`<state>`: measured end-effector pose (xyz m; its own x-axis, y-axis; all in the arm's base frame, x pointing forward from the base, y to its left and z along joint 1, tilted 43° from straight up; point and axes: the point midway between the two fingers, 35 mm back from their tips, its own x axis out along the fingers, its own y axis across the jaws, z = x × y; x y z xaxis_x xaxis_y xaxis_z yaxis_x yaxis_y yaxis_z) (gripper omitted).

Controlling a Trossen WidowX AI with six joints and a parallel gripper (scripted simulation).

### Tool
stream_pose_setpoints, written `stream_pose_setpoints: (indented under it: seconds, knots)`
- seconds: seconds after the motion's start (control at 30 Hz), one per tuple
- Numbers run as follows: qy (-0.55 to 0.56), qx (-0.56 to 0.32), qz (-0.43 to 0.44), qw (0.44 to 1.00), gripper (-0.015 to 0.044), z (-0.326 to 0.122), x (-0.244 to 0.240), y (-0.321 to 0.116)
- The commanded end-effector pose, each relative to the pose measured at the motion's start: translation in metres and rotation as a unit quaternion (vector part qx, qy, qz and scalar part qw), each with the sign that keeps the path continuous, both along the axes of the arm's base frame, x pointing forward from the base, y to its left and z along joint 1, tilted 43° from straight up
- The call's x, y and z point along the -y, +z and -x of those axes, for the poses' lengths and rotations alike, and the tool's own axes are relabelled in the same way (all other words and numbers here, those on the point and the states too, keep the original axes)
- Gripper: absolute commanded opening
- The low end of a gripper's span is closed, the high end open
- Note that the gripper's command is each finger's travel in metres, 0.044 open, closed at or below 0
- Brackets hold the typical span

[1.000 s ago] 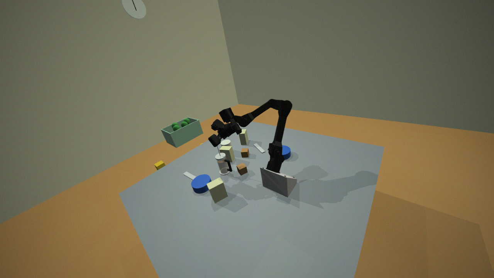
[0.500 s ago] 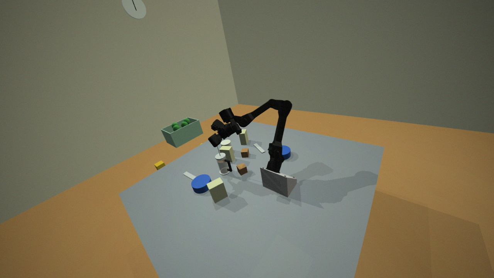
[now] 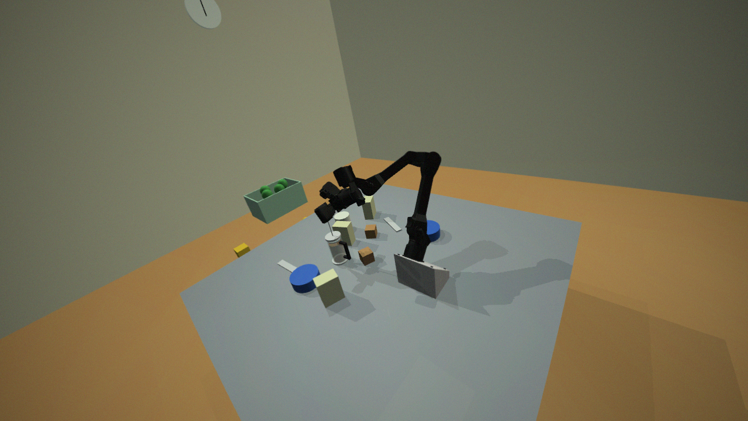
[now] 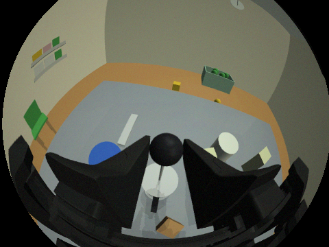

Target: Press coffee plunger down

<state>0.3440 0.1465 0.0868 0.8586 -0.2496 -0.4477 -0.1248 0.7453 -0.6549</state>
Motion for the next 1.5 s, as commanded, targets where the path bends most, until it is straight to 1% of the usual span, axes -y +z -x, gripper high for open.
stream_pose_setpoints:
  seconds: [0.0, 1.47]
  knots:
    - [-0.006, -0.018, 0.012, 1.0, 0.0112, 0.002, 0.012, -0.018]
    - [-0.005, -0.016, 0.014, 1.0, 0.0112, -0.01, 0.059, -0.071]
